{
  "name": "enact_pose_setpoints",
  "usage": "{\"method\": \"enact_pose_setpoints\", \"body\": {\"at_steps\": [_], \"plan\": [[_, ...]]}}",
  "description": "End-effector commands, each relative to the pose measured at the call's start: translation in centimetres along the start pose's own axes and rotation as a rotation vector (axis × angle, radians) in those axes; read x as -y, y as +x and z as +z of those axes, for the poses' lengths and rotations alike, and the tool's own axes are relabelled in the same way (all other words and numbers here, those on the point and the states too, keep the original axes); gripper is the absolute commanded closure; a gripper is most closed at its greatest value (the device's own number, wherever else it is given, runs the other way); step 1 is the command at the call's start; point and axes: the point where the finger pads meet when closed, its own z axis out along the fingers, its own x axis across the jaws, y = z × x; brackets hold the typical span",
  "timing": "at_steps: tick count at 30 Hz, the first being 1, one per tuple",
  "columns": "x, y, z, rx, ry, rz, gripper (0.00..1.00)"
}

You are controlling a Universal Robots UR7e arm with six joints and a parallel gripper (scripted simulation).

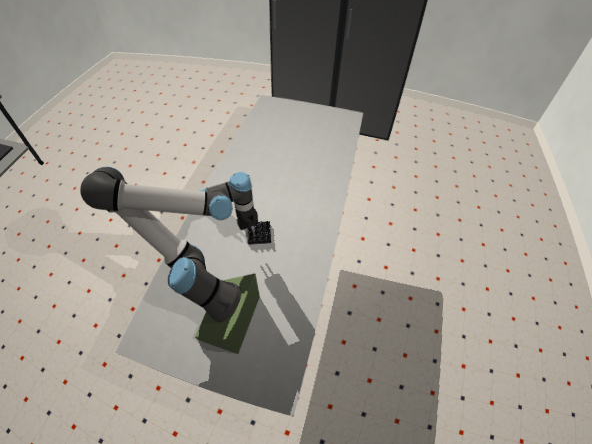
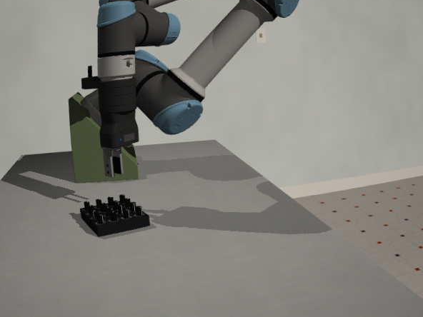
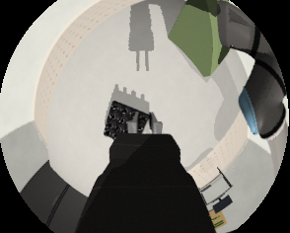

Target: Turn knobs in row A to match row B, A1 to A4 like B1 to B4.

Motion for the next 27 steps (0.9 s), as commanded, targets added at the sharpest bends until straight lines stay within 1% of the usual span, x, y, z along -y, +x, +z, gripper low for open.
{"method": "enact_pose_setpoints", "body": {"at_steps": [1, 9, 11, 13, 26, 27], "plan": [[0.04, 0.08, -0.14, 0.006, 0.005, 0.156, 0.54], [-0.02, 0.22, -0.29, 0.006, 0.005, 0.358, 0.54], [-0.02, 0.22, -0.29, 0.006, 0.005, 0.358, 0.54], [-0.07, 0.27, -0.35, 0.006, 0.005, 0.448, 0.54], [-0.4, 0.37, -0.58, 0.007, 0.004, 0.769, 0.54], [-0.4, 0.37, -0.58, 0.007, 0.004, 0.769, 0.54]]}}
